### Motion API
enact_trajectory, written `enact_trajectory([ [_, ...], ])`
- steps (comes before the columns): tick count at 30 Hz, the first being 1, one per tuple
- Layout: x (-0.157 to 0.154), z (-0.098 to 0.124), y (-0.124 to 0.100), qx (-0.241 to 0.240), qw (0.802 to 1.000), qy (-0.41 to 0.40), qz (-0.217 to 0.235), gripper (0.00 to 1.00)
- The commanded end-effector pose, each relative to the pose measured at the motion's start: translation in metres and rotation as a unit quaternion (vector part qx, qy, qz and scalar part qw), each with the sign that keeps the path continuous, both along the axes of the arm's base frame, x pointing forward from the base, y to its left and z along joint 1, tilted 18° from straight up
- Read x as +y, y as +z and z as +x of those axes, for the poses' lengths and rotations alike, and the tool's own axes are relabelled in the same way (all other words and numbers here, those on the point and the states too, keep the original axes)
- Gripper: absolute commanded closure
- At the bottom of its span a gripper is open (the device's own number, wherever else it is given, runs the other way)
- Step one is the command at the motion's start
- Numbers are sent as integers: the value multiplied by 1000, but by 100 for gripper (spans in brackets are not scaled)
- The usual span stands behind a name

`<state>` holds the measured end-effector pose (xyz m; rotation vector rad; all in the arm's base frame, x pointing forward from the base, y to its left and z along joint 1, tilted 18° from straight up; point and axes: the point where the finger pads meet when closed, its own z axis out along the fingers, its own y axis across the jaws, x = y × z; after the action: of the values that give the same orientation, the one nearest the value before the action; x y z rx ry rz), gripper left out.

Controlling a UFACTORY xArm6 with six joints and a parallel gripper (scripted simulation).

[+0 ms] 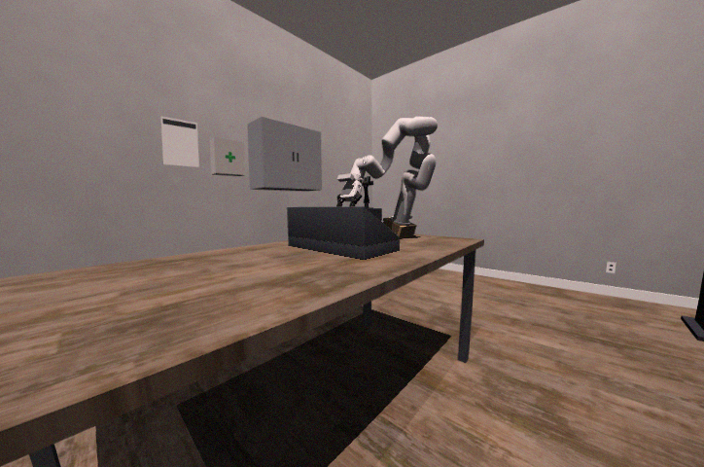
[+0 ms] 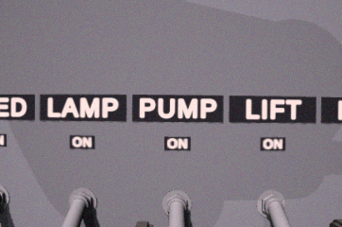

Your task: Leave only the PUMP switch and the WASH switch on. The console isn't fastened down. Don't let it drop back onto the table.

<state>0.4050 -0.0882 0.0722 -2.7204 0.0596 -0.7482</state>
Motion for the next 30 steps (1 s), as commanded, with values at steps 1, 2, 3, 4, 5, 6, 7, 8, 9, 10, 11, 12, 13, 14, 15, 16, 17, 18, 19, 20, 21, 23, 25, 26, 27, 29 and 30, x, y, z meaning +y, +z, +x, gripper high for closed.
enact_trajectory([
  [1, -1, 1, 1, -1, 1000, 0, -1, 0],
  [2, -1, 1, 1, -1, 1000, 0, -1, 0],
  [3, -1, 1, 1, -1, 1000, 0, -1, 0],
  [4, -1, 1, 1, -1, 1000, 0, -1, 0],
  [5, -1, 1, 1, -1, 1000, 0, -1, 0],
  [6, -1, 1, 1, -1, 1000, 0, -1, 0],
  [7, -1, 1, 1, -1, 1000, 0, -1, 0],
  [8, -1, 1, 1, -1, 1000, 0, -1, 0],
  [9, -1, 1, 1, -1, 1000, 0, -1, 0],
  [10, -2, 1, 1, -1, 1000, 0, -1, 0],
  [11, -3, 1, 0, -1, 1000, 0, -1, 0],
  [12, -4, 1, 0, -1, 1000, 0, -1, 0],
  [13, -5, 1, 0, -1, 1000, 0, -1, 0],
  [14, -7, 1, -1, -1, 1000, 0, -1, 0],
  [15, -9, 1, -2, -1, 1000, 0, -1, 0],
  [16, -11, 2, -2, -1, 1000, 0, -1, 0],
  [17, -14, 2, -3, -1, 1000, 0, -1, 0],
  [18, -17, 2, -4, -1, 1000, 0, -1, 0],
  [19, -20, 2, -5, -1, 1000, 0, -1, 0],
  [20, -23, 2, -6, -1, 1000, 0, -1, 0],
  [21, -26, 2, -7, -1, 1000, 0, -1, 0],
  [23, -29, 2, -8, -1, 1000, 0, -1, 0],
  [25, -33, 3, -9, -1, 1000, 0, -1, 0],
  [26, -37, 3, -11, -1, 1000, 0, -1, 0],
  [27, -40, 3, -12, -1, 1000, 0, -1, 0],
  [29, -47, 3, -14, -1, 1000, 0, -1, 0],
  [30, -50, 3, -15, -1, 1000, 0, -1, 0],
])
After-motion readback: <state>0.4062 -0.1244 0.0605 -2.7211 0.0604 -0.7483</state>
